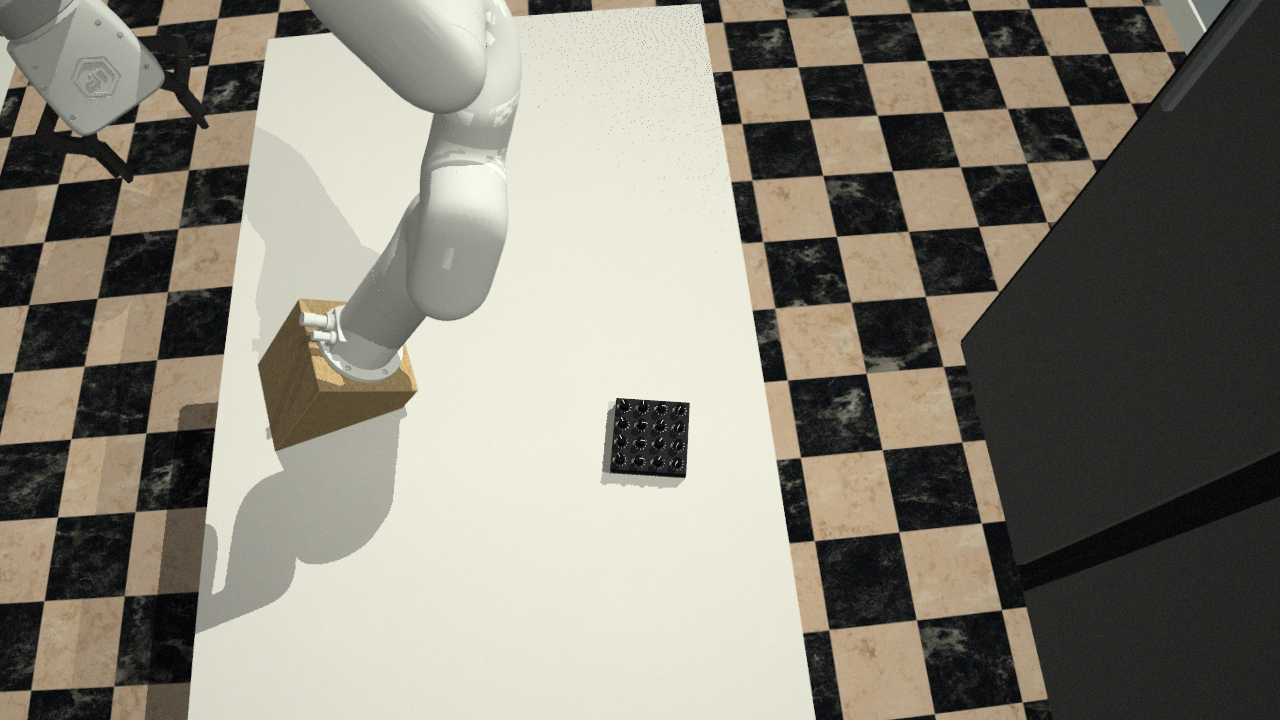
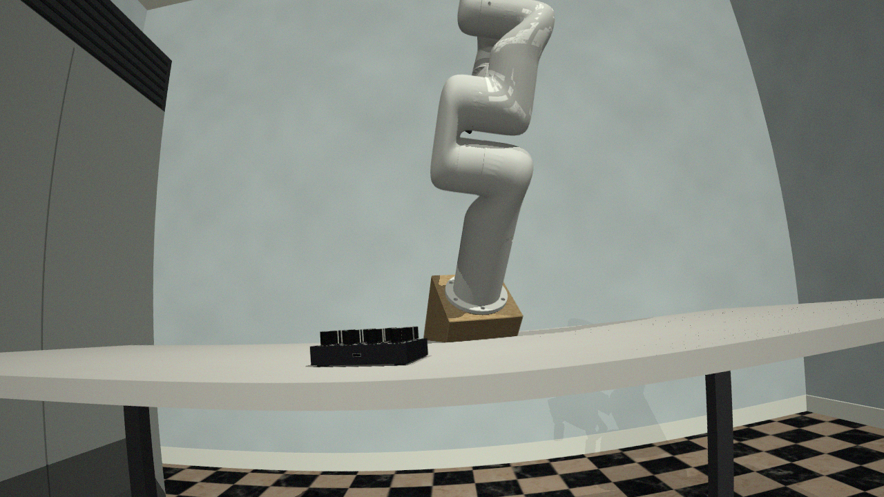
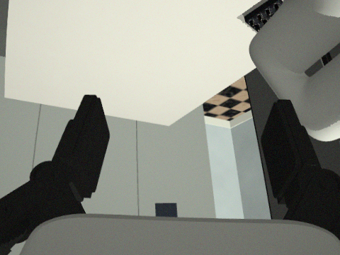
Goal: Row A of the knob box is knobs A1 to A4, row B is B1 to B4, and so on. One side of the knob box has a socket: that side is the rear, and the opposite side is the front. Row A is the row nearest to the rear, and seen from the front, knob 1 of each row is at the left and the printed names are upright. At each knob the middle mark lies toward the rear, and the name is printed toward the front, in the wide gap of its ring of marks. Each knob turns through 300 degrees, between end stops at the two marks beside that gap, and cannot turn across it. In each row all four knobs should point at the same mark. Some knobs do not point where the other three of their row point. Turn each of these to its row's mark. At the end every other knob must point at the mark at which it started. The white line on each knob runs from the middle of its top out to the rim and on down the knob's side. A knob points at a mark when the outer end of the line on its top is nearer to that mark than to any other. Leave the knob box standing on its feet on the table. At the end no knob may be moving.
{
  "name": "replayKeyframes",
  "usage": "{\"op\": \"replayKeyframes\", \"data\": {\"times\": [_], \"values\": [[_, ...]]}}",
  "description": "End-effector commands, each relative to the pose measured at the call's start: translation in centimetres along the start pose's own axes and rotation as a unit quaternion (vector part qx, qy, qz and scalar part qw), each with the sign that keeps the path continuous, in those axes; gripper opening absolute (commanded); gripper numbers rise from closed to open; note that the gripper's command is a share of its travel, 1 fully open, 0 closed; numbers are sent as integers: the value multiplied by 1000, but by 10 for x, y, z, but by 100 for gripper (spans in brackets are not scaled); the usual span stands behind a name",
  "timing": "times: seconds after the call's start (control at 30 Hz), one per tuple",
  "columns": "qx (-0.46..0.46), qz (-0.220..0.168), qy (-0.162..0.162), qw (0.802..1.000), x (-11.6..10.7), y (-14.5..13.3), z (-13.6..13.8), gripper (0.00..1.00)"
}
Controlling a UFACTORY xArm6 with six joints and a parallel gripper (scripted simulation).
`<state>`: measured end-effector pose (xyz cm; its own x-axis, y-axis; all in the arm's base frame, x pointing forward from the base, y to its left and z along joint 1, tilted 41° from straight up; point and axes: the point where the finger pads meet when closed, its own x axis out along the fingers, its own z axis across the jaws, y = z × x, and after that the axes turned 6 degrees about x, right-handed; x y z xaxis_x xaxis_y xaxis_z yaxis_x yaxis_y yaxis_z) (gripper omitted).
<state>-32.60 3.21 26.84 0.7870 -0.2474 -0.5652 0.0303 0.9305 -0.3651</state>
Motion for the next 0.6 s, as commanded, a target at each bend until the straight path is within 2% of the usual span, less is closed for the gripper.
{"op": "replayKeyframes", "data": {"times": [0.0,0.03,0.5,0.57], "values": [[-33,21,9,999,4,-24,-10,100],[-59,35,12,998,10,-42,-16,100],[-183,93,22,978,47,-123,-35,100],[-183,93,22,978,47,-123,-35,100]]}}
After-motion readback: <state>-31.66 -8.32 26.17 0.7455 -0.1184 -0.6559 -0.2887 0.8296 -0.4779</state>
